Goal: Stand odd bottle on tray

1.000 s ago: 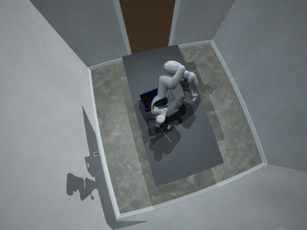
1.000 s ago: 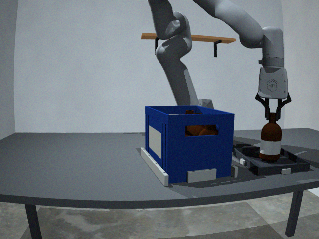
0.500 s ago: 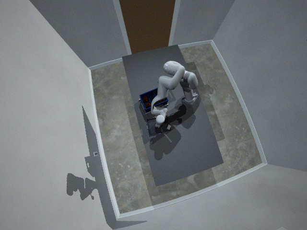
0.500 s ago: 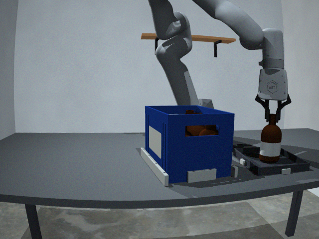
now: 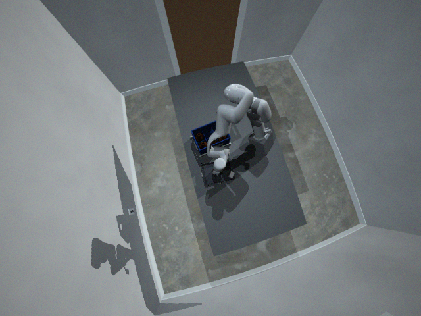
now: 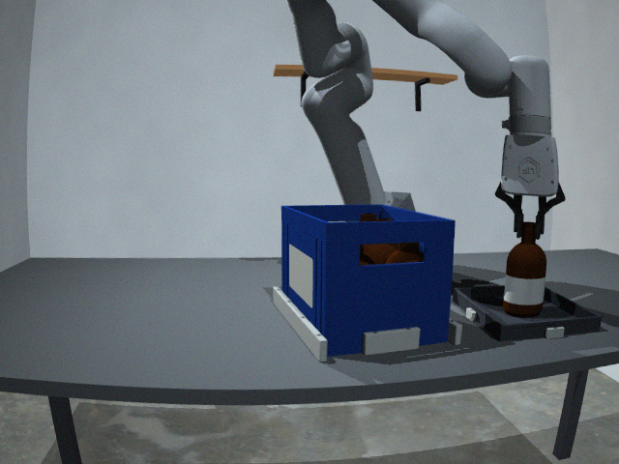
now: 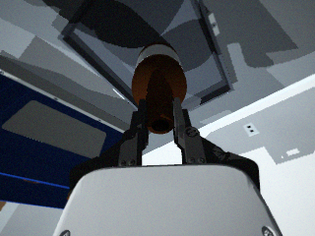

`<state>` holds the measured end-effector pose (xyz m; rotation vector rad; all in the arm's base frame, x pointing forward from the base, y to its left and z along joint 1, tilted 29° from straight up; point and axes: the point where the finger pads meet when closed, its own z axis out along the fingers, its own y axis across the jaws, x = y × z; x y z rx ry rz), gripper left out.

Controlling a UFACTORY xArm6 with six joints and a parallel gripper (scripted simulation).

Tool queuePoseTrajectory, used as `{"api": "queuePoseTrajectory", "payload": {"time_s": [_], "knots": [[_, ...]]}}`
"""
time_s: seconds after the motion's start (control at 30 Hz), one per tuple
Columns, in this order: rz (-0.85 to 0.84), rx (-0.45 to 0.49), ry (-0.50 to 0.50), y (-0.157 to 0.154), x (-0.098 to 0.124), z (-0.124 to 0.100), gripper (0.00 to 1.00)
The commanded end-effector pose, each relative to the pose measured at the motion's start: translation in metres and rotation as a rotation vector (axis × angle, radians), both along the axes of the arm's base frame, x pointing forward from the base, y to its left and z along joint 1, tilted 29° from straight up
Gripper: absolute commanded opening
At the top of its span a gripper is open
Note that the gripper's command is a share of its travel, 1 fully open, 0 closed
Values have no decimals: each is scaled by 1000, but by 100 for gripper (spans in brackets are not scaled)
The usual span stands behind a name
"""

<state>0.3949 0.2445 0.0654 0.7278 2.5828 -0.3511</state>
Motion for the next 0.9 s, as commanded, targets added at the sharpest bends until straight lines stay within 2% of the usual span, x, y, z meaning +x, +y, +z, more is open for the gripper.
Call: {"api": "queuePoseTrajectory", "payload": {"time_s": [0.0, 0.4, 0.43, 0.87], "knots": [[1, 3, -3, 1, 1, 1, 0], [1, 3, -3, 1, 1, 1, 0], [1, 3, -3, 1, 1, 1, 100], [1, 3, -3, 1, 1, 1, 100]]}}
